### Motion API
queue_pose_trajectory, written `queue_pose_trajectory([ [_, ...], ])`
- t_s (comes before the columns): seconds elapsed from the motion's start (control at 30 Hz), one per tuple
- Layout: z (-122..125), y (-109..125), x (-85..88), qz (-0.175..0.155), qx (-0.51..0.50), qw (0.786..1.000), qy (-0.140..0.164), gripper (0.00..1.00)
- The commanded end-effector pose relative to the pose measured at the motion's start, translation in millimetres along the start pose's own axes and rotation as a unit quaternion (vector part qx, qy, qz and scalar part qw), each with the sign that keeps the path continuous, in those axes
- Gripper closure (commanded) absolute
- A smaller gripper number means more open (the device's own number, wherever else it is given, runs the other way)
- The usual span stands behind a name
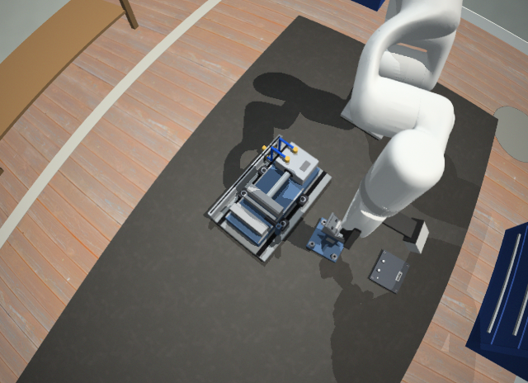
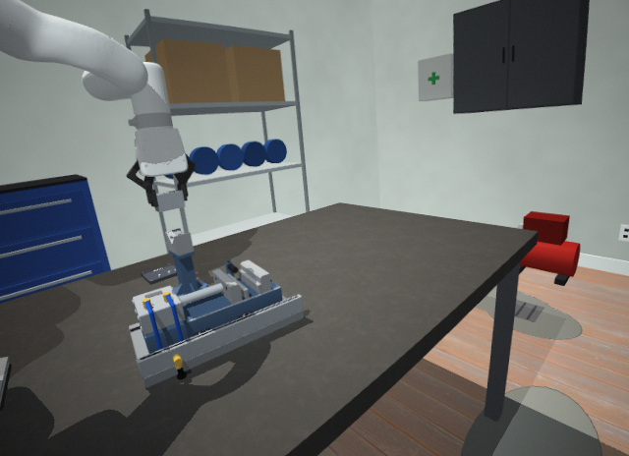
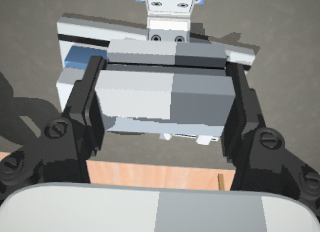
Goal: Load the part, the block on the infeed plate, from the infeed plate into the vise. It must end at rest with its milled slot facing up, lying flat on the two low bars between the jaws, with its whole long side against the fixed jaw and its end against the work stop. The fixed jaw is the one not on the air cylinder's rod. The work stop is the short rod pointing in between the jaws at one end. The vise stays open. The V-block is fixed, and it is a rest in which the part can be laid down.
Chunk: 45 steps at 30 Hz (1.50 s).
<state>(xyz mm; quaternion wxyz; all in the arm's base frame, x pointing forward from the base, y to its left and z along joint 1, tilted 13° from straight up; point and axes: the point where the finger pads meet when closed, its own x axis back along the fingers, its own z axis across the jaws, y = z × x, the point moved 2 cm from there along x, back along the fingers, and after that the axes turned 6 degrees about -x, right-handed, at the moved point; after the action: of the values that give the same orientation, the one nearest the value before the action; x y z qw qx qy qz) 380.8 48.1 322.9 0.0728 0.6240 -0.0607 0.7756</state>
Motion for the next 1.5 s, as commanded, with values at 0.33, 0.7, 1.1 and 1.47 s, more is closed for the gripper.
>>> queue_pose_trajectory([
  [0.33,0.1,12.9,1.7,0.001,0.001,1.0,0.003,1.0],
  [0.7,0.0,13.2,1.7,0.001,0.001,1.0,0.003,1.0],
  [1.1,0.1,13.2,1.7,0.002,0.001,1.0,0.003,1.0],
  [1.47,0.5,13.8,1.6,0.008,0.001,1.0,0.002,1.0],
])
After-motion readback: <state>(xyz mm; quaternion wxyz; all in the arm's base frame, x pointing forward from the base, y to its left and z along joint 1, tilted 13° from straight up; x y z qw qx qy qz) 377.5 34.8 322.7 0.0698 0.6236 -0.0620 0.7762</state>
